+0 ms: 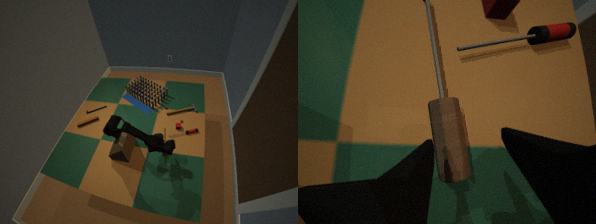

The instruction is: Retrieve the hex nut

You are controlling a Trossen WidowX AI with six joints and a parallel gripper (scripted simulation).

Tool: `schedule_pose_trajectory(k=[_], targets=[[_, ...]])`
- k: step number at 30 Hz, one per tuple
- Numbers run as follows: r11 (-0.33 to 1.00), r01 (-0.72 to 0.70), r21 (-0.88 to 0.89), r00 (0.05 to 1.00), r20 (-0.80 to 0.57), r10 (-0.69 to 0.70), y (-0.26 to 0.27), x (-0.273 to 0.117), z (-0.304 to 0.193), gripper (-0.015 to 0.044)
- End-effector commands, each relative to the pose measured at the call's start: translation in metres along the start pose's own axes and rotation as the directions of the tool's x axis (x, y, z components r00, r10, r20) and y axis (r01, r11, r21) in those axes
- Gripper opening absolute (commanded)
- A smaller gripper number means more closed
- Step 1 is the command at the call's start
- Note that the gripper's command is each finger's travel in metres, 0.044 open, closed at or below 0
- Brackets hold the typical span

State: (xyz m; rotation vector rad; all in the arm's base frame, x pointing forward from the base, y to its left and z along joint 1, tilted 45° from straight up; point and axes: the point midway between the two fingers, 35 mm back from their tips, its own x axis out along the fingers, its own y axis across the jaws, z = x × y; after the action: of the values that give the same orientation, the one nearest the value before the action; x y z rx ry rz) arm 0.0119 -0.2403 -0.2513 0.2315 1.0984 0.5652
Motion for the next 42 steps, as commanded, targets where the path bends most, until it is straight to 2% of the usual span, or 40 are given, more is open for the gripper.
schedule_pose_trajectory(k=[1, 32, 35, 42], targets=[[1.000, -0.003, -0.003, 1.000, -0.001, 0.003, 0.003, 0.006, -0.003, 0.0280], [1.000, -0.004, -0.002, 1.000, -0.001, 0.004, 0.018, 0.048, -0.021, 0.0280], [1.000, -0.004, -0.002, 1.000, -0.001, 0.004, 0.018, 0.048, -0.021, 0.0201], [1.000, -0.004, -0.002, 1.000, -0.001, 0.004, 0.018, 0.048, -0.021, 0.0155]])
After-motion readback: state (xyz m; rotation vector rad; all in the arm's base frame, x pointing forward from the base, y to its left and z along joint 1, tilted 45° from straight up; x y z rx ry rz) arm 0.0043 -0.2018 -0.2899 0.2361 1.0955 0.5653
